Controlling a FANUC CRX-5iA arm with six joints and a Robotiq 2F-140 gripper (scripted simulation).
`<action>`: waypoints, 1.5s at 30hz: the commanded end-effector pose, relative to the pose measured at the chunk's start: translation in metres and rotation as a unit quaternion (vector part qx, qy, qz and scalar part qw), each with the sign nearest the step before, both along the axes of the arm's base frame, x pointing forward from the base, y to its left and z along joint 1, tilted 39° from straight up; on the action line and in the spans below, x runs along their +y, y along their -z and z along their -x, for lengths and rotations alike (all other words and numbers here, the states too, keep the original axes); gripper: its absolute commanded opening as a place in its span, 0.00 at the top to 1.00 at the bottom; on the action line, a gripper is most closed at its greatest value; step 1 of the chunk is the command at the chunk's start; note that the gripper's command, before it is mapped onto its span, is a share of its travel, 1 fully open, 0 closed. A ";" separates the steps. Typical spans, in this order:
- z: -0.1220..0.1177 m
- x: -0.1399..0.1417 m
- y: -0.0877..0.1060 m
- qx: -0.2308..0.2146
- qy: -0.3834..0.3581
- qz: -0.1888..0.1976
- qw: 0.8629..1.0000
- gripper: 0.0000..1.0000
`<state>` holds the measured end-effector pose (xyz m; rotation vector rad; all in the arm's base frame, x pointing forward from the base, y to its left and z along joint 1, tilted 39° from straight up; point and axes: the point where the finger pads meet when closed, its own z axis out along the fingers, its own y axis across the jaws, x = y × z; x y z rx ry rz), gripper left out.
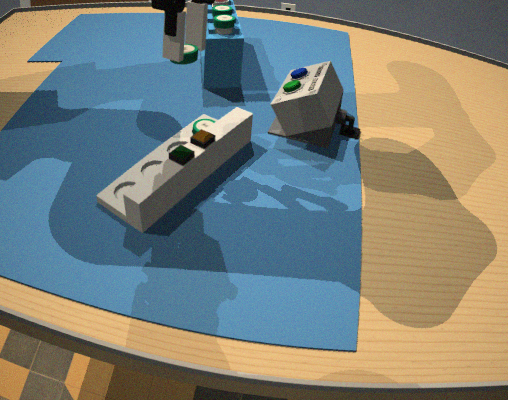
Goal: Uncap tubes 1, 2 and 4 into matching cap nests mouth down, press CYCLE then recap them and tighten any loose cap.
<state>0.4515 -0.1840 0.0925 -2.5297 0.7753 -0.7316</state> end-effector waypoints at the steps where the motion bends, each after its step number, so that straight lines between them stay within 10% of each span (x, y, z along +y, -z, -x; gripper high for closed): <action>1: 0.000 -0.004 0.003 -0.003 -0.012 -0.013 1.000 1.00; 35: -0.074 0.027 0.102 -0.003 -0.012 -0.013 1.000 1.00; 45: -0.074 0.027 0.102 -0.003 -0.012 -0.013 1.000 1.00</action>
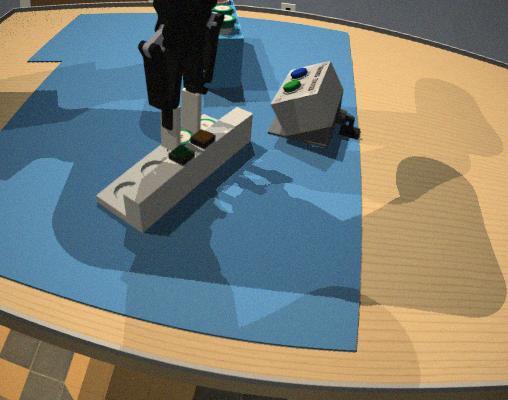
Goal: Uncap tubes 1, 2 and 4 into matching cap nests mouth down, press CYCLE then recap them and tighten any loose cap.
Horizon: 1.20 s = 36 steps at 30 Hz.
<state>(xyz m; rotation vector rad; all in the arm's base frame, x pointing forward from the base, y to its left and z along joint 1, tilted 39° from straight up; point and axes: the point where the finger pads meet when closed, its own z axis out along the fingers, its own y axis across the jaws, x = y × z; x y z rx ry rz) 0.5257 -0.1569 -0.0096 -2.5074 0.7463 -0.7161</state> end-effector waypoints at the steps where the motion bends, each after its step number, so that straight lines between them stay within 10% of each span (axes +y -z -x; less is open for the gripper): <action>1: 0.000 0.000 0.000 0.000 0.000 0.000 1.000 1.00; 27: -0.005 0.002 0.008 0.000 0.000 0.000 1.000 1.00; 28: -0.005 0.002 0.008 0.000 0.000 0.000 1.000 0.71; 36: -0.005 0.002 0.008 0.000 0.000 0.000 1.000 0.71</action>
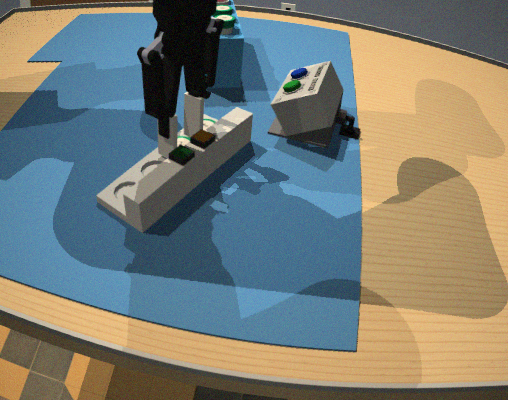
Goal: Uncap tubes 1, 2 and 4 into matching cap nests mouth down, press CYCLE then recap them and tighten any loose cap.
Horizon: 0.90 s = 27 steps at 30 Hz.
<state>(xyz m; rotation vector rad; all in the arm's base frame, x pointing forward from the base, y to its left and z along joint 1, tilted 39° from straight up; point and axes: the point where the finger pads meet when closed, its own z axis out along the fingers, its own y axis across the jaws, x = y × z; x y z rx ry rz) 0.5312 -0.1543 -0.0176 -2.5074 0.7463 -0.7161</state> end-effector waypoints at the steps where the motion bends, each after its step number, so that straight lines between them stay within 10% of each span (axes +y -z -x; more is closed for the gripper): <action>1: 0.000 0.000 0.000 0.000 0.000 0.000 1.000 0.71; 27: 0.055 -0.024 -0.074 0.000 0.000 0.000 1.000 0.71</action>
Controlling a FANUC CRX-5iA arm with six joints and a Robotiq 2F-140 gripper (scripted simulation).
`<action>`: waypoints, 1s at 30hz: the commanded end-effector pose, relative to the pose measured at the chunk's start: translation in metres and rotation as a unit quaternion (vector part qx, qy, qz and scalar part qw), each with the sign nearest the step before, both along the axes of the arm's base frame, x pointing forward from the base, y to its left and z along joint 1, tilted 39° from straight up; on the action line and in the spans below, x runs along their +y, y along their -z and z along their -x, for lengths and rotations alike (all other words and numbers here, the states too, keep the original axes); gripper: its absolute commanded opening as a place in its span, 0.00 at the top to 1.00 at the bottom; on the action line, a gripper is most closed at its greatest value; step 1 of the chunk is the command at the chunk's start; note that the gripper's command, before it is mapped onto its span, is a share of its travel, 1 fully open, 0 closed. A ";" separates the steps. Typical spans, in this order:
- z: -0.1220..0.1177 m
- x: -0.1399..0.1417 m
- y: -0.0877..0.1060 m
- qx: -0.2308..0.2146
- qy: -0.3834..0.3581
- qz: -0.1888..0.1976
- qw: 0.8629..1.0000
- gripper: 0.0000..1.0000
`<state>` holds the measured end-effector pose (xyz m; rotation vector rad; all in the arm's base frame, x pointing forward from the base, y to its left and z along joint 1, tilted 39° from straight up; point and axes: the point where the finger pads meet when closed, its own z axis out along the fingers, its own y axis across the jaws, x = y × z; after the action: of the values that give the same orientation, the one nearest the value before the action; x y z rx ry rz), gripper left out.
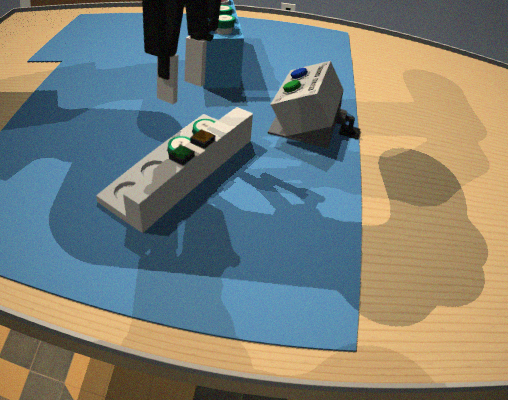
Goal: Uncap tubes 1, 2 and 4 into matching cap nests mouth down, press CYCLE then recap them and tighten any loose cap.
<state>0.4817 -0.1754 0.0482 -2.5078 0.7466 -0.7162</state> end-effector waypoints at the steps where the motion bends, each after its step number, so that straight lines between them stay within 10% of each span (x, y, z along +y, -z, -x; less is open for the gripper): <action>1: 0.009 -0.004 -0.012 0.000 0.000 0.000 1.000 0.71; 16: 0.030 0.003 -0.047 0.020 0.065 -0.048 0.997 0.65; 30: 0.025 0.065 -0.070 0.098 0.311 -0.234 0.916 0.65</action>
<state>0.4544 -0.1300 0.1102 -2.0592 1.3501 -0.4928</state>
